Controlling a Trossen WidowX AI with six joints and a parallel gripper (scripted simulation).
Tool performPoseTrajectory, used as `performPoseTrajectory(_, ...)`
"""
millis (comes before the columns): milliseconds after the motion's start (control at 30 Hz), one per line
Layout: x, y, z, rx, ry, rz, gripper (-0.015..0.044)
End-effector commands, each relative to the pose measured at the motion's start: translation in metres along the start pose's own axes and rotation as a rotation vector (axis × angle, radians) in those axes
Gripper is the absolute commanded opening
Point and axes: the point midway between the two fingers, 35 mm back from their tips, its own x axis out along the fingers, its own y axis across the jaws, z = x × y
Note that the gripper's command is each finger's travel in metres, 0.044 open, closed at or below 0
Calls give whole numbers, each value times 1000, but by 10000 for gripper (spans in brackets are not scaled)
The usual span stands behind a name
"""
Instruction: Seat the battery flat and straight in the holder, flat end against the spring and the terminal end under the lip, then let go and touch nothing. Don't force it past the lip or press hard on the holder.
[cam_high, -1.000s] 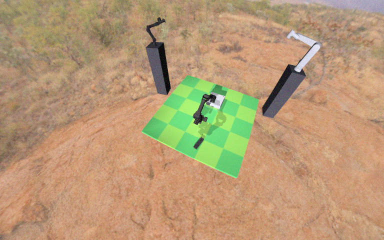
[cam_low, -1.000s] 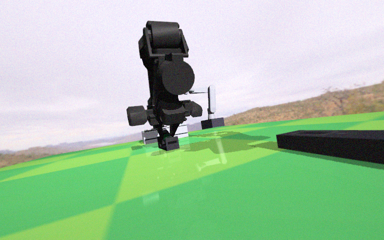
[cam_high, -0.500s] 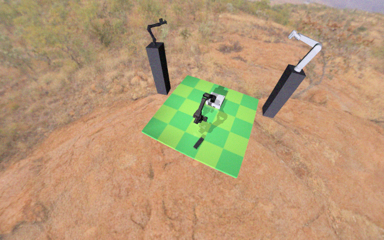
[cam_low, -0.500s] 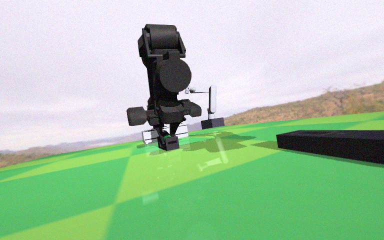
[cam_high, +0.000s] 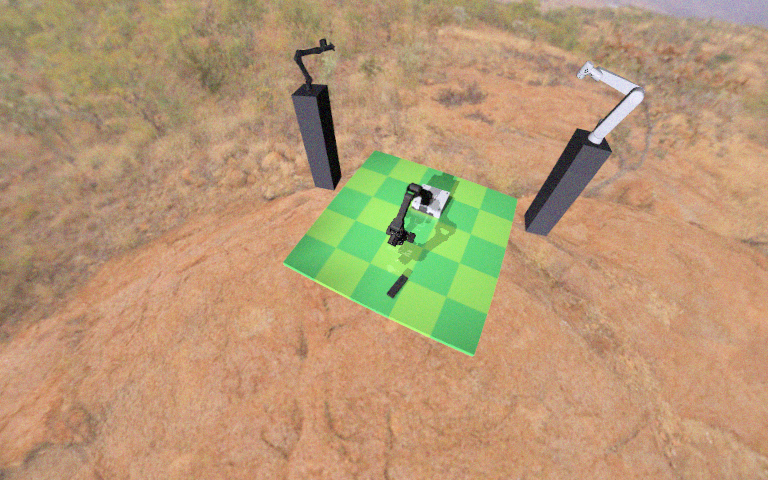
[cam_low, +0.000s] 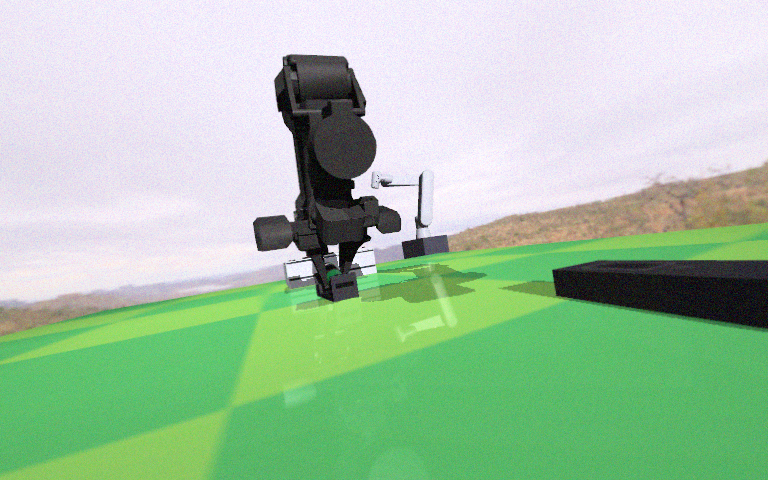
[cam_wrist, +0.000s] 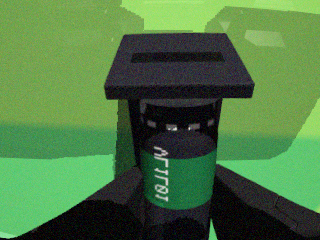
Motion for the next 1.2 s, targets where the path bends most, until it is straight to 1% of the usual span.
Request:
performPoseTrajectory(0,0,0,6,-2,-45,3,83)
performPoseTrajectory(1167,5,0,2,-5,-195,4,83)
